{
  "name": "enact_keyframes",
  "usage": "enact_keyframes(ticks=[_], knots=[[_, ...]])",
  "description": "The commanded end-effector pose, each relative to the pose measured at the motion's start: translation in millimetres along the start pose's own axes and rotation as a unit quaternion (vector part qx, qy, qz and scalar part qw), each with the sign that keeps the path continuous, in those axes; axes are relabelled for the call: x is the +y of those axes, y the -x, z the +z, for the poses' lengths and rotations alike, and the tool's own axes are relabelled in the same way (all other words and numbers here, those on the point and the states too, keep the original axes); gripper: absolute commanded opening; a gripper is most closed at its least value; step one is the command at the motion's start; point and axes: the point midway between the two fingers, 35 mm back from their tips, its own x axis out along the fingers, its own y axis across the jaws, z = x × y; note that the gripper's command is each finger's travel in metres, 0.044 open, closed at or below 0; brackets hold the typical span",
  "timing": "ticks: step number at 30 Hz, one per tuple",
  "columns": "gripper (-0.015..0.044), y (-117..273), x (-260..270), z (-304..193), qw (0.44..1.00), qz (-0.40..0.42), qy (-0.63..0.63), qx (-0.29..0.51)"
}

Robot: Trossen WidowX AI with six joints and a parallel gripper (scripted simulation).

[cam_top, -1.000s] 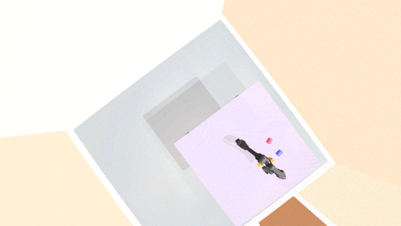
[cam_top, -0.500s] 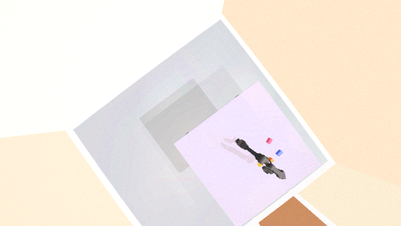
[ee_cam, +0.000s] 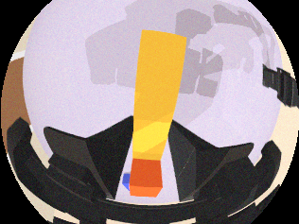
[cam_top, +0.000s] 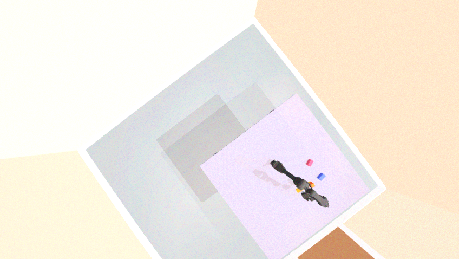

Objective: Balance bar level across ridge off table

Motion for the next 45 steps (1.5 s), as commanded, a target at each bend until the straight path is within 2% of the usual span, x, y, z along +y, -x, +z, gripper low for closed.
enact_keyframes(ticks=[1, 45], knots=[[0.0, -0.3, 0.4, 0.0, 1.0, 0.001, -0.001, 0.0], [0.0, -4.0, 0.4, -0.1, 1.0, 0.001, -0.001, 0.0]])
